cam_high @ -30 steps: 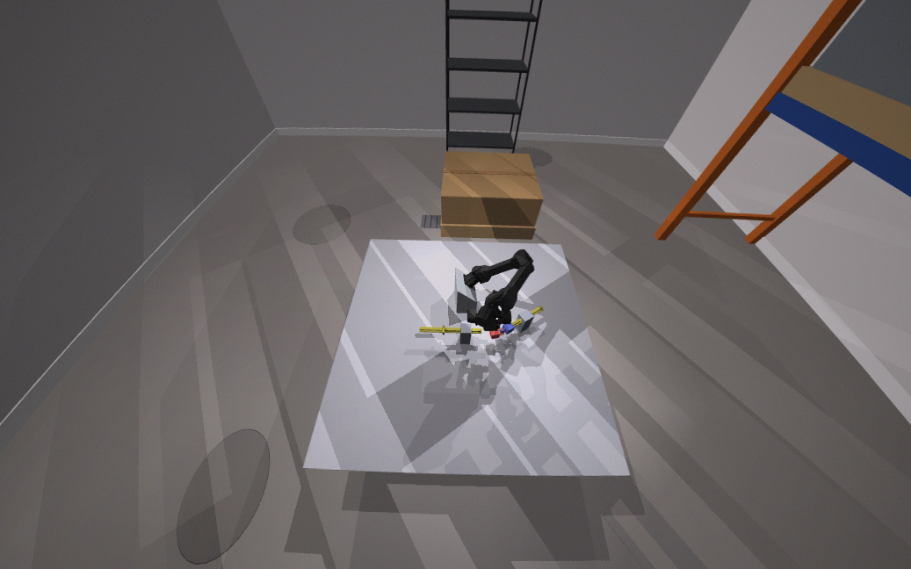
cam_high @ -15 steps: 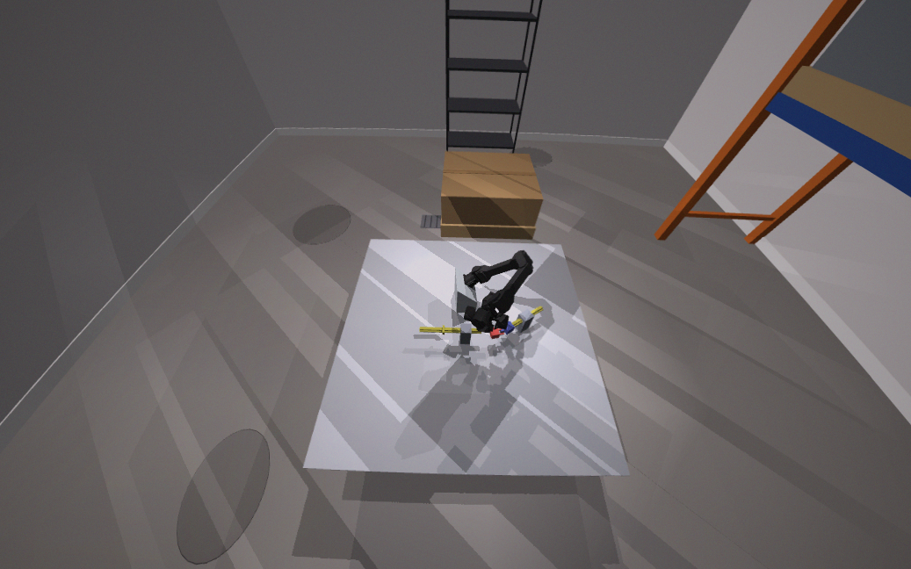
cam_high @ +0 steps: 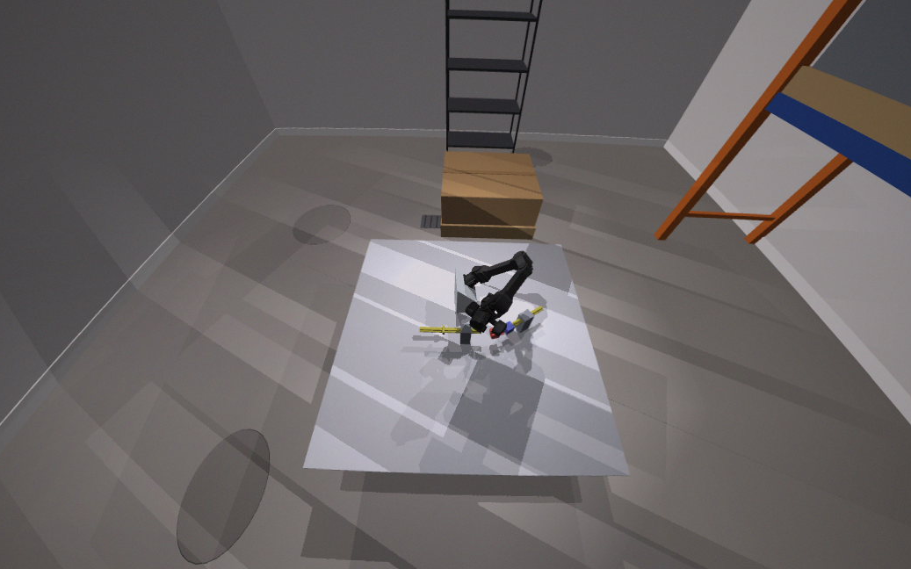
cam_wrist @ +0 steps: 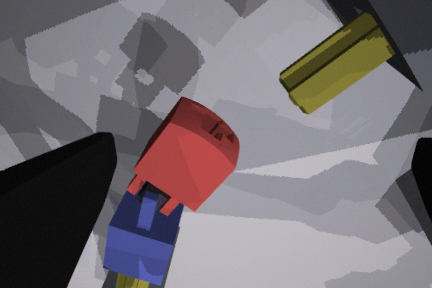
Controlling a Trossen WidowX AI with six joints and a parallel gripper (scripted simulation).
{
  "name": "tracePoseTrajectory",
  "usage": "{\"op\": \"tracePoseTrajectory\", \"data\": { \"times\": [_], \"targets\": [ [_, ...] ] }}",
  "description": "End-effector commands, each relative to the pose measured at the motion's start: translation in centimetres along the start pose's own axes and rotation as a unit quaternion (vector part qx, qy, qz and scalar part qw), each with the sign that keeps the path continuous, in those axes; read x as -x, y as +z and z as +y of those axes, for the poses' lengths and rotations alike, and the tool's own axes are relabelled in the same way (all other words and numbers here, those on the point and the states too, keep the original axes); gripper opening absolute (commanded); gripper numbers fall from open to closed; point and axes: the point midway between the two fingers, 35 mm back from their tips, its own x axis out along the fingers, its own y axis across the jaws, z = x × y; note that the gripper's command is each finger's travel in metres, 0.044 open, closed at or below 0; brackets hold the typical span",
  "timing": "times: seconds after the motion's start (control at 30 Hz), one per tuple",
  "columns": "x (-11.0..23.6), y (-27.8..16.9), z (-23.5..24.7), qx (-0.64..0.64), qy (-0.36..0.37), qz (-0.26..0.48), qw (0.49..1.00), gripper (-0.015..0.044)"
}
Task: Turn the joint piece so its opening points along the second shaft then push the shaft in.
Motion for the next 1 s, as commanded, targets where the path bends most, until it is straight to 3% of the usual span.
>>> {"op": "tracePoseTrajectory", "data": {
  "times": [0.0, 0.57, 0.83, 0.97],
  "targets": [
    [-0.2, 0.0, 0.0, -0.069, 0.004, 0.003, 0.998, 0.044],
    [-1.0, 0.1, -0.1, -0.317, 0.007, 0.016, 0.948, 0.044],
    [-1.1, 0.1, -0.1, -0.327, 0.007, 0.017, 0.945, 0.044],
    [-2.9, 0.3, 0.0, -0.327, 0.007, 0.015, 0.945, 0.044]
  ]
}}
